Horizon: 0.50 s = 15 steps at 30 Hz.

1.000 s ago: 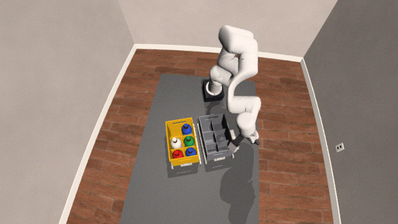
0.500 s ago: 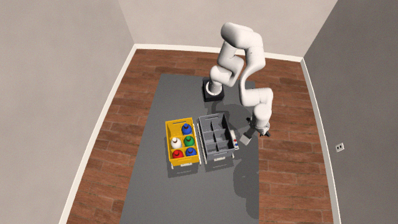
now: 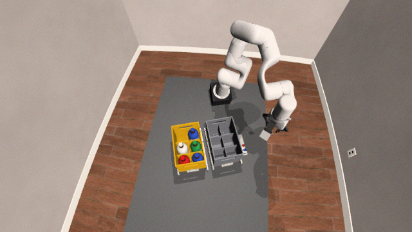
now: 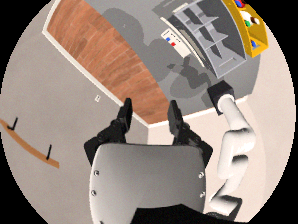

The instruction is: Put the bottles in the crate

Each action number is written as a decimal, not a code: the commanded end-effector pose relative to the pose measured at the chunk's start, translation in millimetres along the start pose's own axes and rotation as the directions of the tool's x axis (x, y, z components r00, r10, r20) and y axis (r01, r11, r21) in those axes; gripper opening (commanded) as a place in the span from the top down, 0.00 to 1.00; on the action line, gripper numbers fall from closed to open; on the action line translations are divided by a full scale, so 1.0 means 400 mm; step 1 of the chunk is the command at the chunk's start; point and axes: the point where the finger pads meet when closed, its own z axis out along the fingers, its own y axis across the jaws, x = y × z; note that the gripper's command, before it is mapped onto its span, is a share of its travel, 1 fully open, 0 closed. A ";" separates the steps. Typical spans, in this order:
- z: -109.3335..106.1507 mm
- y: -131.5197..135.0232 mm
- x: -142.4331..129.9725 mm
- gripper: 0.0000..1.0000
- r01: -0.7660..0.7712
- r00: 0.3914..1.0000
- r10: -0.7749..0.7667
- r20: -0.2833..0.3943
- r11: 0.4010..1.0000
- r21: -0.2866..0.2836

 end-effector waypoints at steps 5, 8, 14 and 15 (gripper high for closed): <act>-0.004 0.003 -0.082 0.35 0.047 0.996 -0.049 -0.071 0.999 -0.023; -0.004 0.006 -0.107 0.35 0.047 0.996 -0.049 -0.071 0.999 -0.023; -0.006 0.018 -0.180 0.35 0.088 0.986 -0.092 -0.140 0.995 -0.036; -0.006 0.021 -0.193 0.35 0.088 0.986 -0.092 -0.140 0.995 -0.036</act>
